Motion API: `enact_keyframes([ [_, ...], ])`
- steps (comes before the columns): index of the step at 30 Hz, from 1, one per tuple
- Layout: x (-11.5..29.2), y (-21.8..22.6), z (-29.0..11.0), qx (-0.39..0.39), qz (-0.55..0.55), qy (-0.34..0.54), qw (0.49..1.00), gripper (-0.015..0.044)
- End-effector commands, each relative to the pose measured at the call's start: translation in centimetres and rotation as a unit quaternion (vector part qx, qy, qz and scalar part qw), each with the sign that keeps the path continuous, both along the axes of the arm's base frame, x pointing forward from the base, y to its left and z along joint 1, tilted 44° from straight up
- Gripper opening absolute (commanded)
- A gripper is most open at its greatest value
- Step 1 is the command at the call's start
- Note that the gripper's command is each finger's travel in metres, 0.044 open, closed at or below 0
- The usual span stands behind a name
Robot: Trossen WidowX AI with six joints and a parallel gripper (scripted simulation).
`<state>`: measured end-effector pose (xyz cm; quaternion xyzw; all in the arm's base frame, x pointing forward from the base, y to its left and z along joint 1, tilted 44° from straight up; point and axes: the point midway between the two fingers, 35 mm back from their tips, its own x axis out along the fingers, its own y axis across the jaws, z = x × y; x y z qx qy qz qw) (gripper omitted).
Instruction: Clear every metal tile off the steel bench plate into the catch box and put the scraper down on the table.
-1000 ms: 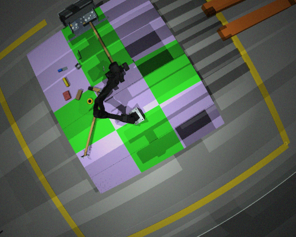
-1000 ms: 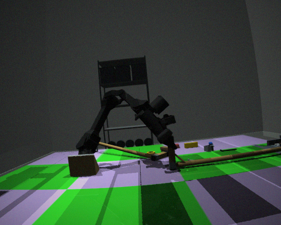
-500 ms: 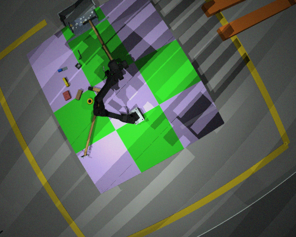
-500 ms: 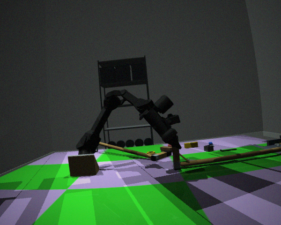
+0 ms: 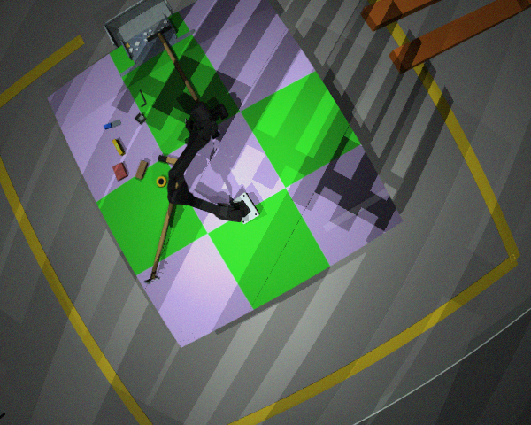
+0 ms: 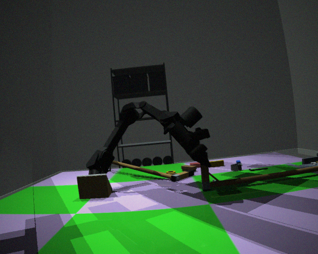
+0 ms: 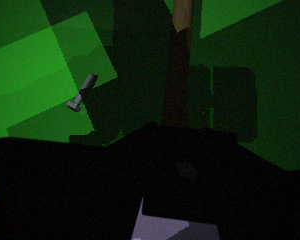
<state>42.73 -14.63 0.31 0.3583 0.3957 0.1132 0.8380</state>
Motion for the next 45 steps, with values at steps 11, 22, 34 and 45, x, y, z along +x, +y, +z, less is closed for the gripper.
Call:
enact_keyframes([
  [11,2.4,-0.7,0.3,-0.002,-0.004,-0.003,1.0,0.0],
  [22,4.0,-0.9,0.3,-0.002,-0.004,-0.004,1.0,0.0],
  [34,5.7,-1.0,0.3,-0.002,-0.005,-0.005,1.0,0.0],
  [45,7.3,-1.0,0.3,-0.002,-0.005,-0.005,1.0,0.0],
])
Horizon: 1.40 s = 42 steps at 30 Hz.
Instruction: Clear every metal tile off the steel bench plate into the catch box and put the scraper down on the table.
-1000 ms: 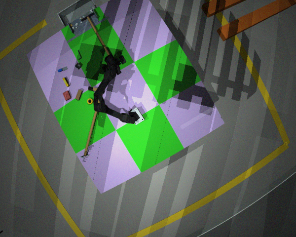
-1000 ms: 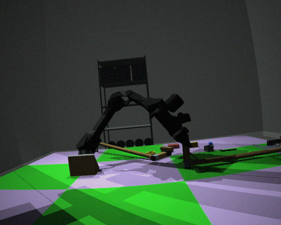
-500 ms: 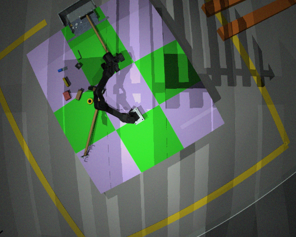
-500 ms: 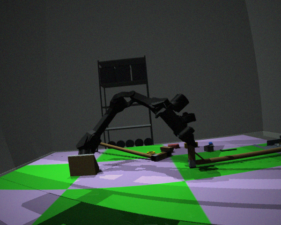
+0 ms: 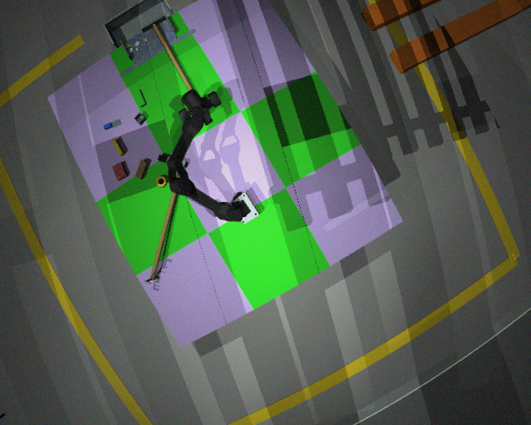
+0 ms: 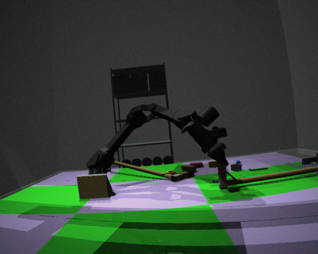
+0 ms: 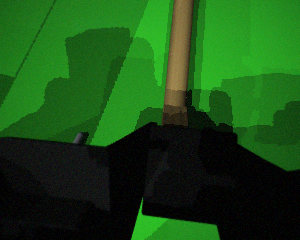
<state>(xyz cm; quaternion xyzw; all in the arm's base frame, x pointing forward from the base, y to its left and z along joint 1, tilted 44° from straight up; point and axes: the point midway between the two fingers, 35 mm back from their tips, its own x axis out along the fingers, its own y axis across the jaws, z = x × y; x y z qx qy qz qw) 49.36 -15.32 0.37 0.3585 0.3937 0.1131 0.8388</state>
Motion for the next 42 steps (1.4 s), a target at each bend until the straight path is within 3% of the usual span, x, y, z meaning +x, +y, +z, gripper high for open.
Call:
enact_keyframes([
  [1,0.8,-0.3,0.3,-0.002,-0.004,-0.004,1.0,0.0],
  [24,0.7,-0.1,0.1,-0.001,-0.002,-0.002,1.0,0.0],
  [42,-1.7,-0.5,0.2,-0.003,-0.002,0.0,1.0,0.0],
])
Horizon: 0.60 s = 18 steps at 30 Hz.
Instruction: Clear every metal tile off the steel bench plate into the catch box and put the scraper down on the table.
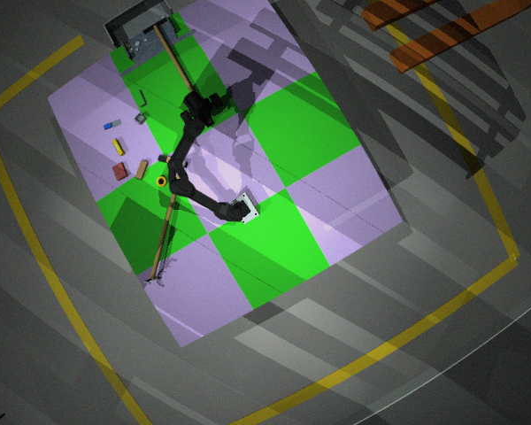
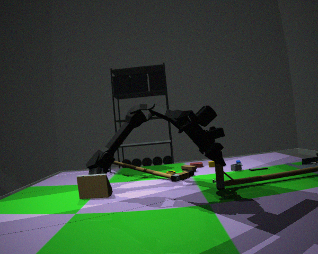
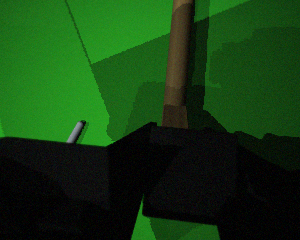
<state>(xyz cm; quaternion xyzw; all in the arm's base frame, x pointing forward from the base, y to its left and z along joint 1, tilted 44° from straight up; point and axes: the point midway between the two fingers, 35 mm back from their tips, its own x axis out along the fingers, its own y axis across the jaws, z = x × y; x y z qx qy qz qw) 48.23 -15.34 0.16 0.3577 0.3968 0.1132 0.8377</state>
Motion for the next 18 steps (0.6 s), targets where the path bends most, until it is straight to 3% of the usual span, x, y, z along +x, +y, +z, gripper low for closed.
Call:
enact_keyframes([
  [1,-0.7,-0.6,0.4,-0.002,-0.004,-0.003,1.0,0.0],
  [18,-3.2,-0.8,0.4,-0.004,-0.004,-0.002,1.0,0.0],
])
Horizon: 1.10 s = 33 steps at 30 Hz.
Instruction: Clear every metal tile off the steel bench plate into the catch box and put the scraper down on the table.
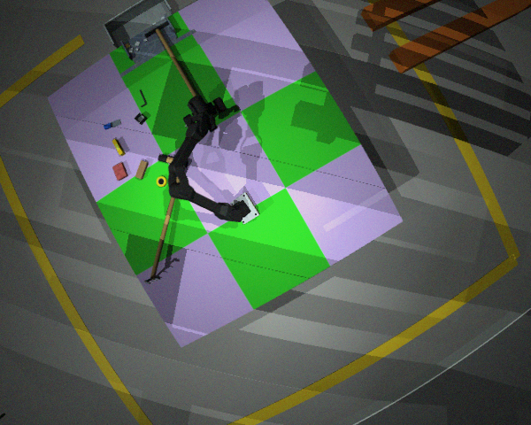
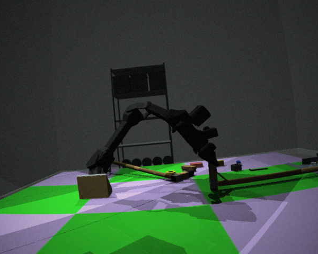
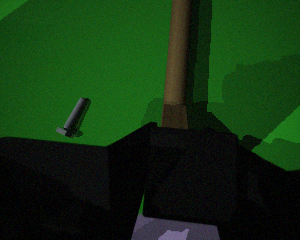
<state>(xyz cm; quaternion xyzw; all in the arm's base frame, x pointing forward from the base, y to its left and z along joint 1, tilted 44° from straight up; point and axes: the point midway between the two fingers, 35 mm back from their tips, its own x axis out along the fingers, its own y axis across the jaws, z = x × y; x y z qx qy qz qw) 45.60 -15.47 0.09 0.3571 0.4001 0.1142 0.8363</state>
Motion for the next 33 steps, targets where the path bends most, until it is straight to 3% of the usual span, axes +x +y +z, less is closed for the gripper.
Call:
enact_keyframes([
  [1,-0.7,-0.7,0.4,-0.004,-0.006,-0.004,1.0,0.0],
  [33,-5.5,-0.8,0.3,-0.005,-0.007,-0.003,1.0,0.0],
])
